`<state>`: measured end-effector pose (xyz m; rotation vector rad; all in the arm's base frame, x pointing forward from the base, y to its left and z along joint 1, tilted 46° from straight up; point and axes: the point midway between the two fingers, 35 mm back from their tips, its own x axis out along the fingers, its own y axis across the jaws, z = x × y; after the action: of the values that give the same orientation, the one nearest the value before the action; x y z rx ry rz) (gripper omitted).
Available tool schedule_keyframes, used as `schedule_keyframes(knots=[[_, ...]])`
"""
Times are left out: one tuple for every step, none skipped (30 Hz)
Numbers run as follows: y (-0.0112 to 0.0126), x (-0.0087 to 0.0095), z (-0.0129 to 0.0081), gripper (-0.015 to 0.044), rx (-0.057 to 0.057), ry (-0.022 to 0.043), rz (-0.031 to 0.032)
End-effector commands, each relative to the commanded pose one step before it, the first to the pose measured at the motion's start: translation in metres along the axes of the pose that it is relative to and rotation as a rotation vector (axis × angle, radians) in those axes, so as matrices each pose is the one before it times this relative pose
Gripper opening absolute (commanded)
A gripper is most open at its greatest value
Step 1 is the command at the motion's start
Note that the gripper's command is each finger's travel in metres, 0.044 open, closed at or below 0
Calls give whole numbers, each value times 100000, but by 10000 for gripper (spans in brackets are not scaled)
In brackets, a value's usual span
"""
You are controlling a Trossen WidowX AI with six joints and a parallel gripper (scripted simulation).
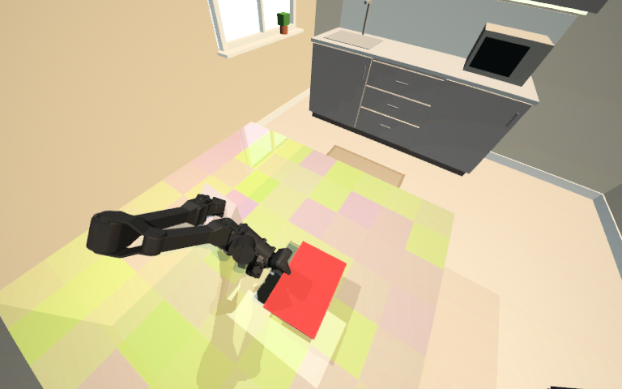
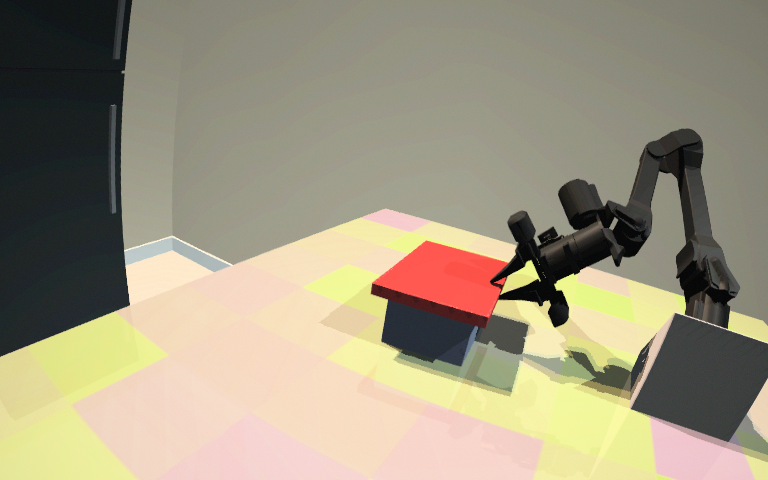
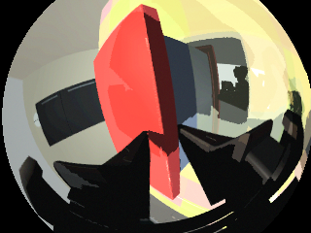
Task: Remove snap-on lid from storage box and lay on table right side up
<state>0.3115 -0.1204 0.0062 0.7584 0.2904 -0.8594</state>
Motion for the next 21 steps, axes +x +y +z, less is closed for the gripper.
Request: schedule_keyframes(knots=[[-60,36,-4,109,-529,-62,-297],[0,0,0,102,0,0,0],[0,0,0,96,0,0,0],[0,0,0,70,0,0,0],[0,0,0,43,0,0,0],[0,0,0,17,0,0,0],[0,0,0,0,0,0,0],[0,0,0,0,0,0,0],[0,0,0,0,0,0,0],[57,-23,18,0,221,41,156],[73,-36,18,0,222,42,156],[16,-13,0,0,1,0,0],[16,-13,-1,0,1,0,0],[16,-12,1,0,1,0,0],[16,-12,2,0,1,0,0],[16,-13,0,0,1,0,0],[15,-13,0,0,1,0,0],[15,-14,0,0,1,0,0],[15,-14,0,0,1,0,0],[15,-14,0,0,1,0,0],[15,-14,0,0,1,0,0]])
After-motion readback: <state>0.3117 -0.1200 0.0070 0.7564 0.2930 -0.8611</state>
